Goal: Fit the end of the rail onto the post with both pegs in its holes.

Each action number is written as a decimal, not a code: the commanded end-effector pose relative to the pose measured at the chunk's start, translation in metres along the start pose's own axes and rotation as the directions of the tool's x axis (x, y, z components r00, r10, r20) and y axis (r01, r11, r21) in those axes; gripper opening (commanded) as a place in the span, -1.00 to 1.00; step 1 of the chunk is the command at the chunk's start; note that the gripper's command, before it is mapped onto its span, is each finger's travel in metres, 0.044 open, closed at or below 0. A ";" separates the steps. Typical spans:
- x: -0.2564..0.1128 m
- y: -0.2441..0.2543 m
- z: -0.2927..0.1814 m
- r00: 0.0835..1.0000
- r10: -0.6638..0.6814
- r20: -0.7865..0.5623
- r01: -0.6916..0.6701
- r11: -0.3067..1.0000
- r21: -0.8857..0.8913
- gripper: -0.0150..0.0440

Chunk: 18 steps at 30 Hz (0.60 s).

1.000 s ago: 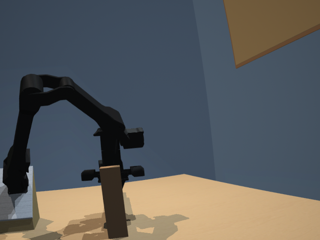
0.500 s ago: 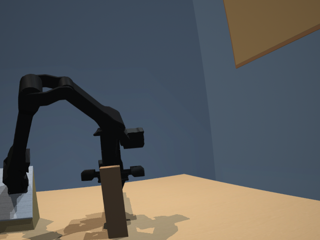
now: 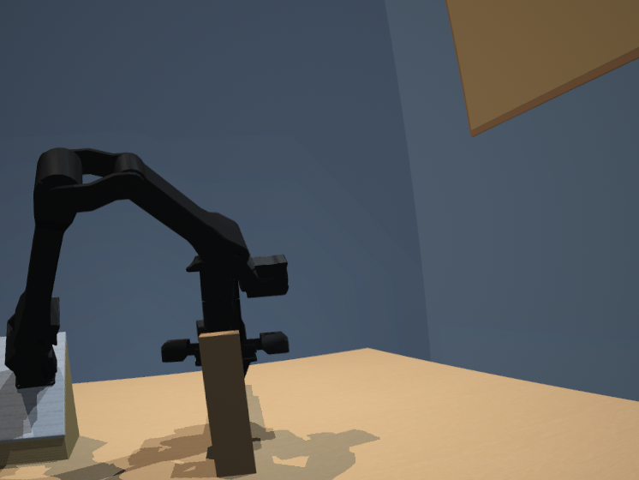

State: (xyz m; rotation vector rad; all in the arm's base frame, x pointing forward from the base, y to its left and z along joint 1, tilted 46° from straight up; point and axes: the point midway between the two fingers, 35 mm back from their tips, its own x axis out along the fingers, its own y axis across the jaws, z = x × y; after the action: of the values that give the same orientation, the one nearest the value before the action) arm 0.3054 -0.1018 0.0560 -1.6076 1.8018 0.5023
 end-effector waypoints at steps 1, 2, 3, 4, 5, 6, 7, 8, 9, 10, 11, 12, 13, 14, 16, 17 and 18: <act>-0.005 -0.001 -0.005 1.000 -0.014 -0.002 0.014 1.000 0.000 -0.49; -0.005 -0.001 -0.005 1.000 -0.014 -0.002 0.014 1.000 0.000 -0.49; -0.005 -0.001 -0.005 1.000 -0.014 -0.002 0.014 1.000 0.000 -0.49; -0.005 -0.001 -0.006 1.000 -0.014 -0.002 0.014 1.000 0.000 -0.49; -0.004 -0.001 -0.006 1.000 -0.014 -0.002 0.014 1.000 0.000 -0.49; -0.004 -0.001 -0.006 1.000 -0.014 -0.002 0.014 1.000 0.000 -0.49; -0.004 -0.001 -0.007 1.000 -0.014 -0.002 0.014 1.000 0.000 -0.49; -0.004 -0.001 -0.007 1.000 -0.014 -0.002 0.014 1.000 0.000 -0.49; -0.004 -0.001 -0.007 1.000 -0.014 -0.002 0.014 1.000 0.000 -0.49; -0.004 -0.001 -0.007 1.000 -0.014 -0.002 0.014 1.000 0.000 -0.49; -0.004 -0.001 -0.008 1.000 -0.014 -0.002 0.014 1.000 0.000 -0.49; -0.004 -0.001 -0.008 1.000 -0.014 -0.002 0.014 1.000 0.000 -0.49; -0.004 -0.001 -0.008 1.000 -0.014 -0.002 0.014 1.000 0.000 -0.49; -0.004 -0.001 -0.009 1.000 -0.014 -0.002 0.014 1.000 0.000 -0.49; -0.004 -0.001 -0.009 1.000 -0.014 -0.002 0.014 1.000 0.000 -0.49; -0.004 -0.001 -0.009 1.000 -0.014 -0.002 0.014 1.000 0.000 -0.49; -0.004 -0.001 -0.010 1.000 -0.014 -0.002 0.014 1.000 0.000 -0.49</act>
State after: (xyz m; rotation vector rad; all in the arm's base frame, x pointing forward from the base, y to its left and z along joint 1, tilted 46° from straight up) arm 0.3047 -0.1041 0.0589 -1.6089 1.7985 0.5020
